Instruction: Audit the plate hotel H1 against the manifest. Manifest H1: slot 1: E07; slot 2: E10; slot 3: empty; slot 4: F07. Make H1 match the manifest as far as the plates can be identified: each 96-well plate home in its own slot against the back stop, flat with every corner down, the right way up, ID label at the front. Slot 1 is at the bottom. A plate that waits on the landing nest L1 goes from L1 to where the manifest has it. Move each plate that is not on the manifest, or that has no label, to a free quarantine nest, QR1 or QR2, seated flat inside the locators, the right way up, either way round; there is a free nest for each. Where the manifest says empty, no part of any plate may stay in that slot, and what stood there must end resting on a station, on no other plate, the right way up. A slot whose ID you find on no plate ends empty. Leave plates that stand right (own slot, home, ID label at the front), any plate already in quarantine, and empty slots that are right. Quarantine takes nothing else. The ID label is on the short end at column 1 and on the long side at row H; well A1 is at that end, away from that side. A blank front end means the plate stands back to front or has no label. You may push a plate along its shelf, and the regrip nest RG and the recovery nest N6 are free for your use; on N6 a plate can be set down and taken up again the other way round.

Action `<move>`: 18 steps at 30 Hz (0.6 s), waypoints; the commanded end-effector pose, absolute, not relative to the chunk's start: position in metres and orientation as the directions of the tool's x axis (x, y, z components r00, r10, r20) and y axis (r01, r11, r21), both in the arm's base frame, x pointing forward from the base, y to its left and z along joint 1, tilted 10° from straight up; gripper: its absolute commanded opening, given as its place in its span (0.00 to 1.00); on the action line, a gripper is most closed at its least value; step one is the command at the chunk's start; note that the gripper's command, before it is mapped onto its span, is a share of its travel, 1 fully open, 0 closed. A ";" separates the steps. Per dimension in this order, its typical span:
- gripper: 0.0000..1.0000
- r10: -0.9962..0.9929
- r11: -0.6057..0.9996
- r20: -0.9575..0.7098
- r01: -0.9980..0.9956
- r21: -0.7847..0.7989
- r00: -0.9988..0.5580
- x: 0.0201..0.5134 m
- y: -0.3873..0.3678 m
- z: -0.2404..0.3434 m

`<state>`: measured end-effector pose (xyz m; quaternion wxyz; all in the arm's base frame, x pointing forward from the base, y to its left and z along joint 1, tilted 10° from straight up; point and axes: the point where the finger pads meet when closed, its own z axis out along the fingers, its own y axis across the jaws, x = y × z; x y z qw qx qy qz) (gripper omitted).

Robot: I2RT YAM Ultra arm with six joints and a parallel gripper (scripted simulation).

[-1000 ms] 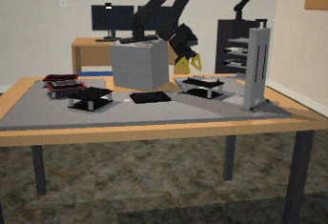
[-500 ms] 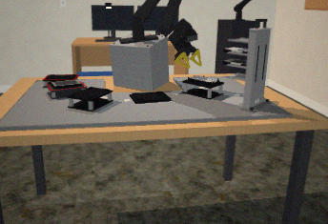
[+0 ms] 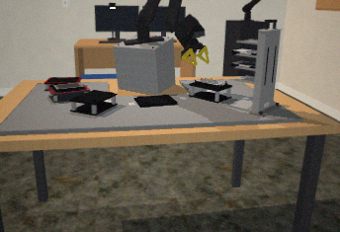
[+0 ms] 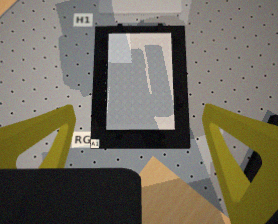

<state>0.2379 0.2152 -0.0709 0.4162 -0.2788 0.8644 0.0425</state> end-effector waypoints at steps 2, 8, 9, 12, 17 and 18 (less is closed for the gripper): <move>1.00 -0.453 0.841 -0.734 -0.516 -0.163 -0.506 0.232 0.213 -0.061; 1.00 -0.449 0.842 -0.738 -0.515 -0.161 -0.503 0.232 0.216 -0.049; 1.00 -0.442 0.844 -0.746 -0.514 -0.156 -0.498 0.234 0.220 -0.044; 1.00 -0.431 0.846 -0.757 -0.513 -0.149 -0.492 0.236 0.226 -0.033; 1.00 -0.428 0.846 -0.760 -0.512 -0.146 -0.489 0.236 0.229 -0.018; 1.00 -0.428 0.846 -0.760 -0.512 -0.146 -0.489 0.235 0.229 -0.015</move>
